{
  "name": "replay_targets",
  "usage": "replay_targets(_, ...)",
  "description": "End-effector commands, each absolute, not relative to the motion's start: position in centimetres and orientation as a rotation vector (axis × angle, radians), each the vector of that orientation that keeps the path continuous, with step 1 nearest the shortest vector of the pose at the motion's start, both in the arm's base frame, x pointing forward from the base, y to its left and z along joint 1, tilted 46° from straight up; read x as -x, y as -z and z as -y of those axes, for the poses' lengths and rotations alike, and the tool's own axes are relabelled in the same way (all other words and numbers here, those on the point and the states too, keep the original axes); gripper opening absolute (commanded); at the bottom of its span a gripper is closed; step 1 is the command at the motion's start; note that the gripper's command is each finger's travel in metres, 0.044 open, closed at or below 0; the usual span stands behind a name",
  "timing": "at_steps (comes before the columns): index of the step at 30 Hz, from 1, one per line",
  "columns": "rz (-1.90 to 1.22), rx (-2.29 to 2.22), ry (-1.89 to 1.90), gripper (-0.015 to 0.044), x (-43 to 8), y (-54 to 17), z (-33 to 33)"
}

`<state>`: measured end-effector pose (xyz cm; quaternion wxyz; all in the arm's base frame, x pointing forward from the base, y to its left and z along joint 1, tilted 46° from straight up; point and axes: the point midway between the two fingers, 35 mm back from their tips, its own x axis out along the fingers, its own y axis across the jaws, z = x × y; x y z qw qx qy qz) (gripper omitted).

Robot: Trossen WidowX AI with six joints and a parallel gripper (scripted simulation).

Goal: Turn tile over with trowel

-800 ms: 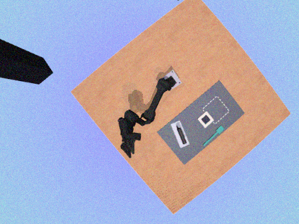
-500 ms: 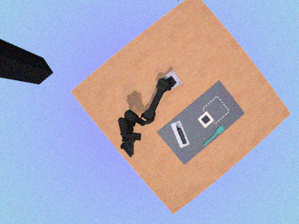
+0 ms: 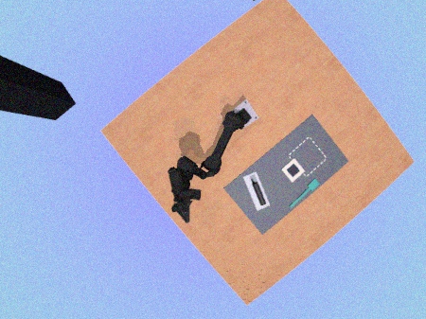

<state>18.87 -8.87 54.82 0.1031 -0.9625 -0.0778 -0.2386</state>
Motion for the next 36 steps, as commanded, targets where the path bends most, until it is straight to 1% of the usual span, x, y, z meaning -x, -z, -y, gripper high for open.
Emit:
replay_targets(1,0.229,2.840,0.704,0.0000,-18.87,-54.82,8.87)
replay_targets(13,0.229,2.840,0.704,0.0000,-18.87,-54.82,8.87)
replay_targets(17,0.229,2.840,0.704,0.0100,-18.87,-54.82,8.87)
replay_targets(36,0.229,2.840,0.704,0.0100,-18.87,-54.82,8.87)
